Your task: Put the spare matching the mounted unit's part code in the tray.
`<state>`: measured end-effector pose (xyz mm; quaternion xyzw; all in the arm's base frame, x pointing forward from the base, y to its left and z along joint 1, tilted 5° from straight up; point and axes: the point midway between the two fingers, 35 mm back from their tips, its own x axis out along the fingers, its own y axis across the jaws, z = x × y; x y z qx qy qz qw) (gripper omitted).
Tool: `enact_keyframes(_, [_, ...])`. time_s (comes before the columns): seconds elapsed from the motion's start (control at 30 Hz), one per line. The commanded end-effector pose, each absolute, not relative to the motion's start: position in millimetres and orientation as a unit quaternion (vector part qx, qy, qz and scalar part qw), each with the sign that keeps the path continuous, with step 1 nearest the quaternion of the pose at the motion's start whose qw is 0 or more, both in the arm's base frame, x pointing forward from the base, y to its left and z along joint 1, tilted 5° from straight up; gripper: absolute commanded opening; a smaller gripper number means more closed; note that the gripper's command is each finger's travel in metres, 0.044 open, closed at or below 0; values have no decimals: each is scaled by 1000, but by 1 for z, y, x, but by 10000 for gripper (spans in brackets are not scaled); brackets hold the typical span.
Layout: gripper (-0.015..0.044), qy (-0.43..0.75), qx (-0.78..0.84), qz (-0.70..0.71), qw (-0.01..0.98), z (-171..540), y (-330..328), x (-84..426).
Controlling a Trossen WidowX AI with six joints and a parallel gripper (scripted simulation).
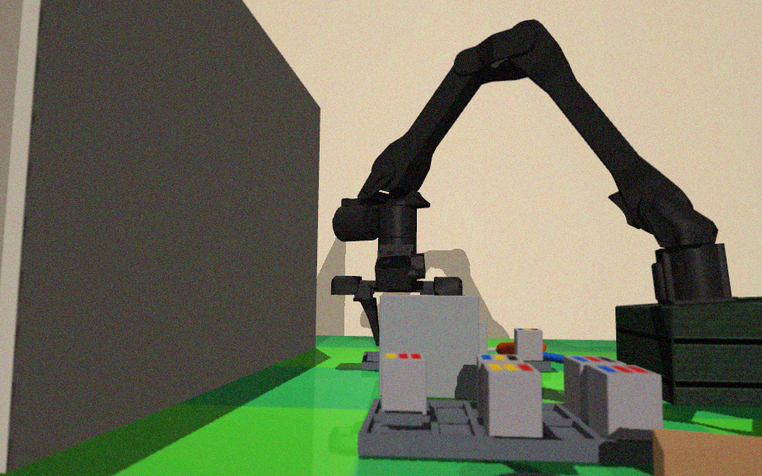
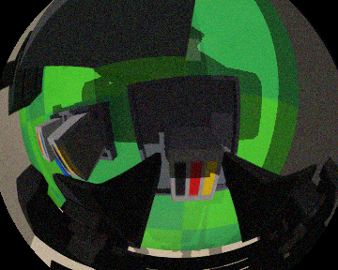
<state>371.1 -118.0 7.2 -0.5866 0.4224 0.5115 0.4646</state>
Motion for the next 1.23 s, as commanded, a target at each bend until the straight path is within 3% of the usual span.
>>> enact_keyframes(0.0, [341, 422, -587, 511, 465, 8, -118, 371])
enact_keyframes(0.13, [440, 422, -587, 511, 465, 10, -118, 371])
enact_keyframes(0.37, [440, 423, -585, 512, 466, 111, -116, 358])
enact_keyframes(1.2, [440, 421, -592, 504, 468, 119, -116, 359])
